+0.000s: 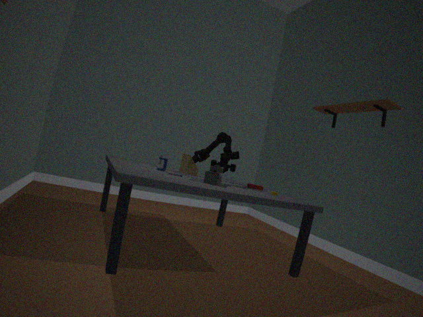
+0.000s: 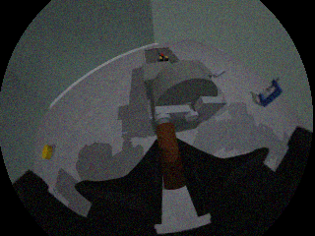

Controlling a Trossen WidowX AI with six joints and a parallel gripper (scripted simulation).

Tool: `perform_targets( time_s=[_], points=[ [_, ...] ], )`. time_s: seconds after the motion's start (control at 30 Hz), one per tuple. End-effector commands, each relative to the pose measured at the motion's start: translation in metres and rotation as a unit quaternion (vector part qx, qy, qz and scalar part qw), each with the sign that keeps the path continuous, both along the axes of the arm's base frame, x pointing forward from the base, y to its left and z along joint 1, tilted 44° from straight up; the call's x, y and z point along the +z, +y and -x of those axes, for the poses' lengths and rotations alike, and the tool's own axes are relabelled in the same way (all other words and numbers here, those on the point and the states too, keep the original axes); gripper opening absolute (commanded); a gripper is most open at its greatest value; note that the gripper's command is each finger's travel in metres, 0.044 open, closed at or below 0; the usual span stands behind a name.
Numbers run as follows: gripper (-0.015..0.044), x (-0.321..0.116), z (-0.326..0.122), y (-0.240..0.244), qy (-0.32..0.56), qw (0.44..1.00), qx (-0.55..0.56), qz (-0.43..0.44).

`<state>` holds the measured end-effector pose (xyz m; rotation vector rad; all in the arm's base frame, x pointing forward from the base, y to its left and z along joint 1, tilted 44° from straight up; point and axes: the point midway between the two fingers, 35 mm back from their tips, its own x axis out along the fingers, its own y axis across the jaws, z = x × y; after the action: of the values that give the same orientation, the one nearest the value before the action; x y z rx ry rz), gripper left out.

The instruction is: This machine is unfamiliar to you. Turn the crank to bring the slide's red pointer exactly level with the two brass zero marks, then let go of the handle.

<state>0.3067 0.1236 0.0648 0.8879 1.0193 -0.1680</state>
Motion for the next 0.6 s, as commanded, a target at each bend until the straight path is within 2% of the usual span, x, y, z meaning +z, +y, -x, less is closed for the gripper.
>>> perform_targets(
  time_s=[0.0, 0.57],
  points=[
    [0.0000, -0.006, 0.000, 0.008, 0.000, 1.000, 0.003, -0.003],
    [0.0000, -0.028, 0.008, 0.014, 0.001, 1.000, 0.003, -0.003]
  ],
)
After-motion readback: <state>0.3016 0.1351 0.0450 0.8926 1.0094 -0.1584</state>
